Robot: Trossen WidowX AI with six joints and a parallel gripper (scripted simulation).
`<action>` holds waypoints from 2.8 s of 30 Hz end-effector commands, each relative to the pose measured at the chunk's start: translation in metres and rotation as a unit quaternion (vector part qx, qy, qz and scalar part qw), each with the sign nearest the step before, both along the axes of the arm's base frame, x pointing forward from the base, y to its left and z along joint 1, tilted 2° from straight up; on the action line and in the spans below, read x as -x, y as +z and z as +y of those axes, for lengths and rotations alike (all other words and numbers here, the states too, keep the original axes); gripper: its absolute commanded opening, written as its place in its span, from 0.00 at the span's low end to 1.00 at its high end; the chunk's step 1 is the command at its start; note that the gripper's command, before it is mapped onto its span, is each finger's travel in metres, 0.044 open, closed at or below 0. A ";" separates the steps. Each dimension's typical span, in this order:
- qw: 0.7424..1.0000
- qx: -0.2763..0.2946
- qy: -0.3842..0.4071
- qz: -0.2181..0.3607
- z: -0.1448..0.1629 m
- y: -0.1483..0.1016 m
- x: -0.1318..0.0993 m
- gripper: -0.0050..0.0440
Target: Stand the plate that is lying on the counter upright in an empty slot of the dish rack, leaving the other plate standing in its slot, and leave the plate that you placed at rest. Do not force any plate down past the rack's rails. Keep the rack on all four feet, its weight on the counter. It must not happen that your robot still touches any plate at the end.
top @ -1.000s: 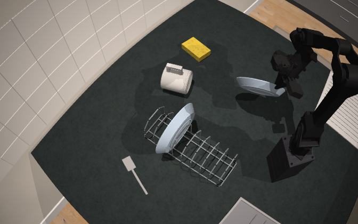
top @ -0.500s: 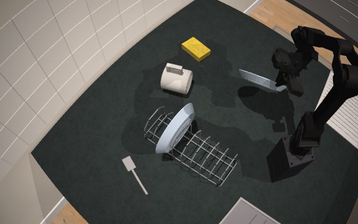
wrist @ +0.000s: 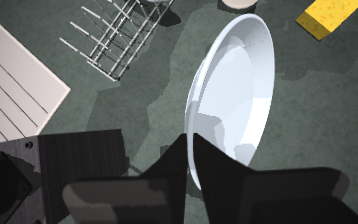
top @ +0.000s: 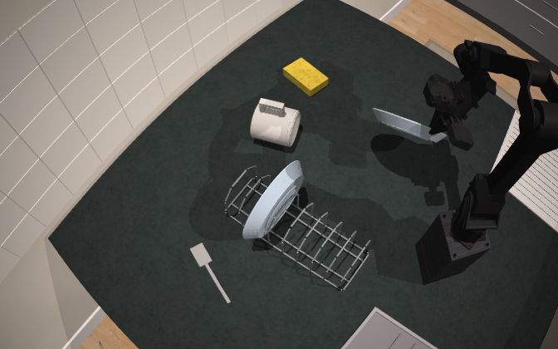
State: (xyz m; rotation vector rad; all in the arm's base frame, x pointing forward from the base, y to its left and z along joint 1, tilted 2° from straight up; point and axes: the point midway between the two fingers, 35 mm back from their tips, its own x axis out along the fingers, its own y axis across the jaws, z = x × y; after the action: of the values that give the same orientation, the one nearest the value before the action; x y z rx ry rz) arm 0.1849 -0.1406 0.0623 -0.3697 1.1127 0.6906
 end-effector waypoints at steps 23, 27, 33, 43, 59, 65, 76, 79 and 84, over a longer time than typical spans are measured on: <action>0.989 -0.067 -0.129 -0.006 -0.001 0.023 0.001 0.10; 0.983 -0.086 -0.163 -0.004 -0.002 0.028 0.001 0.10; 0.975 -0.105 -0.195 -0.003 -0.002 0.034 0.002 0.10; 0.965 -0.126 -0.230 -0.001 -0.002 0.040 0.003 0.10; 0.965 -0.126 -0.230 -0.001 -0.002 0.040 0.003 0.10; 0.965 -0.126 -0.230 -0.001 -0.002 0.040 0.003 0.10; 0.958 -0.136 -0.251 0.000 -0.002 0.041 0.004 0.10; 0.943 -0.157 -0.294 0.001 -0.002 0.045 0.005 0.10; 0.925 -0.179 -0.335 0.002 -0.001 0.048 0.006 0.10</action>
State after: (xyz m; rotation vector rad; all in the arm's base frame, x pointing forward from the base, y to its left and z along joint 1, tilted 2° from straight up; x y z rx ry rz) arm 0.1781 -0.1429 0.1041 0.2725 1.0366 0.3121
